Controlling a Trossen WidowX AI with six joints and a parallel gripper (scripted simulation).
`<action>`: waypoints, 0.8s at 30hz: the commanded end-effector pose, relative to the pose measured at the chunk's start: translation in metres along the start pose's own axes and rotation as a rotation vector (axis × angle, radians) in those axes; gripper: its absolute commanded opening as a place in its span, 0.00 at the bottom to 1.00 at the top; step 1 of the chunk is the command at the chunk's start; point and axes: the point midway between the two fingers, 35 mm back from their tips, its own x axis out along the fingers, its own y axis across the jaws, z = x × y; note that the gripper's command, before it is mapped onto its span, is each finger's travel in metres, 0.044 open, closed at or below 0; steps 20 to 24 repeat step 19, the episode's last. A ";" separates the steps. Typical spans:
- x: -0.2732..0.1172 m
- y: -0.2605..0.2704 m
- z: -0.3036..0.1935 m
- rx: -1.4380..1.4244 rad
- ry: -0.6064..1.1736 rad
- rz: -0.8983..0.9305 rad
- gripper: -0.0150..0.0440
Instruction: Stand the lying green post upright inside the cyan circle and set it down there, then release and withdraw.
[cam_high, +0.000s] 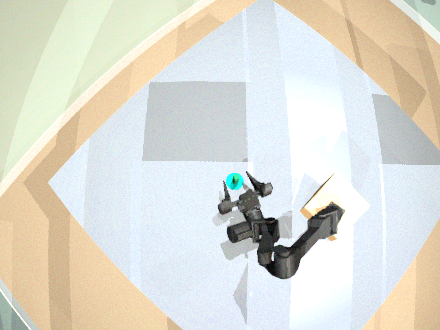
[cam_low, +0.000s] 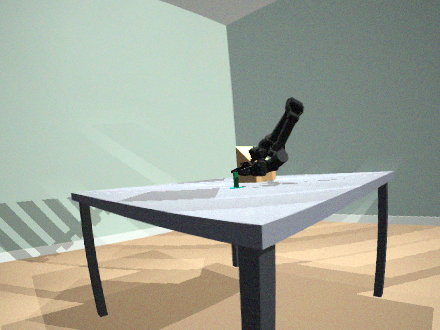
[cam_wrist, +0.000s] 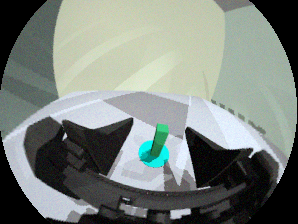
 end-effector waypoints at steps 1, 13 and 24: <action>-0.001 0.001 0.017 0.000 0.000 -0.001 0.93; -0.008 -0.002 0.072 0.005 -0.008 0.004 0.93; 0.002 -0.001 0.073 -0.076 0.060 -0.027 0.93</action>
